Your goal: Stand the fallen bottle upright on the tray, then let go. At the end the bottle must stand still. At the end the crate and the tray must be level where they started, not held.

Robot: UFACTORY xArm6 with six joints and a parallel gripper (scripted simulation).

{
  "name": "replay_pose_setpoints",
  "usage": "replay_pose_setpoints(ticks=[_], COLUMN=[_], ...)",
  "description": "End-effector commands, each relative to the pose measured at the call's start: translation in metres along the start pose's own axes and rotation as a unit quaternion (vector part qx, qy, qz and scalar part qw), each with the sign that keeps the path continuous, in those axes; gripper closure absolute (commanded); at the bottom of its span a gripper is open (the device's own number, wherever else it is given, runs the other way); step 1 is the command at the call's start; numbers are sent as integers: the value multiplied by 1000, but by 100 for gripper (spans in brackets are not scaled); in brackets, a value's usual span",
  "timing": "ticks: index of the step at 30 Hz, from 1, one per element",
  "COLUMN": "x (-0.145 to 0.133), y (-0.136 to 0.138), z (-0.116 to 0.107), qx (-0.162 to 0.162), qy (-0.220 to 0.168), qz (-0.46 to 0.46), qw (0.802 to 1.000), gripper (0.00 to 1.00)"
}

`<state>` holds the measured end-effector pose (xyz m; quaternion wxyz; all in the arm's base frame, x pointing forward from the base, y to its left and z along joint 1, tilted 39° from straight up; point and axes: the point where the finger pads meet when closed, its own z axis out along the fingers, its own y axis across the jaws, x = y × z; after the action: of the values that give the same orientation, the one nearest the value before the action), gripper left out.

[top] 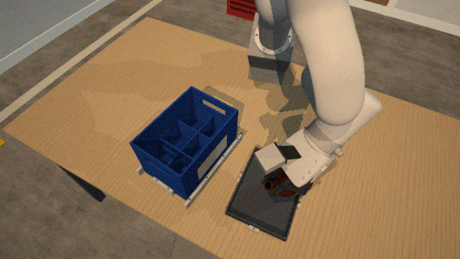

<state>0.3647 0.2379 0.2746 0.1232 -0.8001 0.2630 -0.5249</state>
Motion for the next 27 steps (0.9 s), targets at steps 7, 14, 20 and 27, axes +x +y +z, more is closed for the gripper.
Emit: replay_pose_setpoints(ticks=[7, 14, 20, 27], x=[1, 1, 2, 2], y=[-2, -3, -3, -3], z=[-1, -2, -3, -3], qx=[3, 5, 6, 6], qy=[34, 45, 50, 50], qz=[2, 2, 3, 3], qw=[999, 999, 999, 999], gripper=[100, 100, 100, 100])
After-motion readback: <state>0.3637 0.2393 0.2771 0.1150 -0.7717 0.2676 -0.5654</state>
